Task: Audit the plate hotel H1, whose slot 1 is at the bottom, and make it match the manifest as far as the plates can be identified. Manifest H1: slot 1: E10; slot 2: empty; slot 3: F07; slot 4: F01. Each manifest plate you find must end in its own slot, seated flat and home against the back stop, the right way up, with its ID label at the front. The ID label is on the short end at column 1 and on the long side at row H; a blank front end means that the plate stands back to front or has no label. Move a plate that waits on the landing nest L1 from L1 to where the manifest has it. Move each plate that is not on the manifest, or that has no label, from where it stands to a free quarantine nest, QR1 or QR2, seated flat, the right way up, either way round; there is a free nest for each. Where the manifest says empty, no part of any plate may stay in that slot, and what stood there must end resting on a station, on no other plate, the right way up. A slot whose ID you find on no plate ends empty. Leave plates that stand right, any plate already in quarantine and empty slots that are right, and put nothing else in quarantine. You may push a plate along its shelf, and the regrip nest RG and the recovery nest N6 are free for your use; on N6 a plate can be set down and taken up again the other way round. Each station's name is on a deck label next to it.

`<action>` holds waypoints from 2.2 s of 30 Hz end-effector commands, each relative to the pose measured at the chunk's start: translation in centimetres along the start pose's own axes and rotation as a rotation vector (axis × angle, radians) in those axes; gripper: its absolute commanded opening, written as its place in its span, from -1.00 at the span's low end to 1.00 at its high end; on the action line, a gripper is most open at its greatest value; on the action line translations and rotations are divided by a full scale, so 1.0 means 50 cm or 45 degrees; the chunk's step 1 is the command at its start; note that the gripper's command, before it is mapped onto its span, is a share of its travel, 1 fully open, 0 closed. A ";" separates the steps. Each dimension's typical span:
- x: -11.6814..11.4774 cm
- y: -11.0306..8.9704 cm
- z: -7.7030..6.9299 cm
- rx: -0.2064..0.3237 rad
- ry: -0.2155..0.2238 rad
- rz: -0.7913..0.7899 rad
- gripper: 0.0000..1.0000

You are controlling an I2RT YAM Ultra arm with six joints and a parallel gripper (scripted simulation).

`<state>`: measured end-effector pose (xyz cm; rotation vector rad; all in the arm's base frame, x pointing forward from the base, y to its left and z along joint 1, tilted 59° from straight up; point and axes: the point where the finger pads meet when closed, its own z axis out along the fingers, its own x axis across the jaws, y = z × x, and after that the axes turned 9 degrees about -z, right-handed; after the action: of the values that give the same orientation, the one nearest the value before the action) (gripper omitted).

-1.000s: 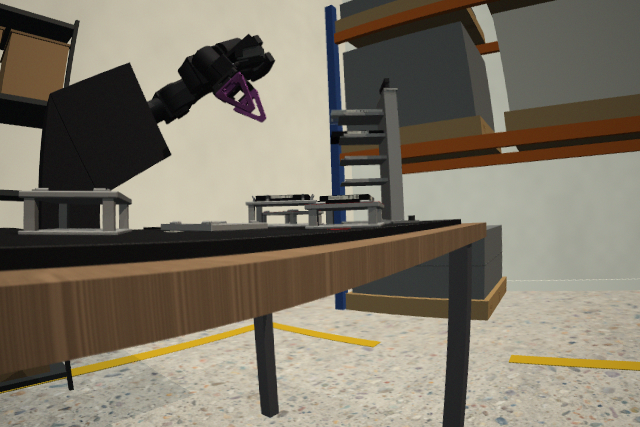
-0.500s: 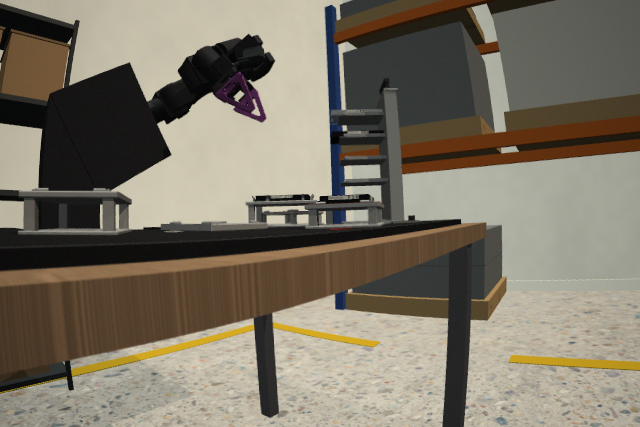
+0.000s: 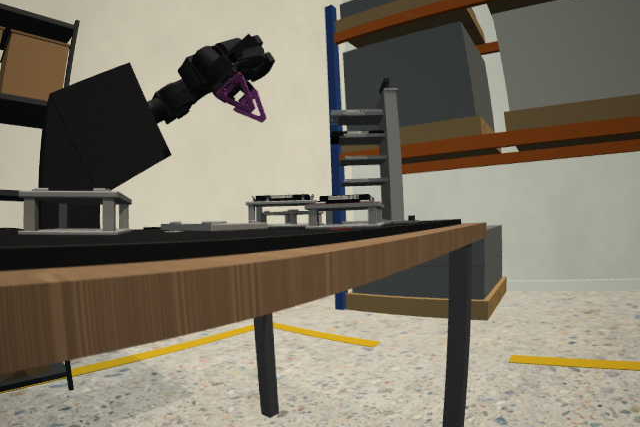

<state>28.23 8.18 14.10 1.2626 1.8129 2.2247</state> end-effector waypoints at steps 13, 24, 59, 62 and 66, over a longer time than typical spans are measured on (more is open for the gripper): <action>-0.114 -0.049 -0.059 -0.079 -0.012 -0.116 1.00; -0.113 -0.061 -0.044 -0.079 -0.012 -0.116 1.00; -0.113 -0.061 -0.044 -0.079 -0.012 -0.116 1.00; -0.113 -0.061 -0.044 -0.079 -0.012 -0.116 1.00; -0.113 -0.056 -0.051 -0.079 -0.012 -0.116 1.00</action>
<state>28.23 8.18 14.10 1.2626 1.8129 2.2247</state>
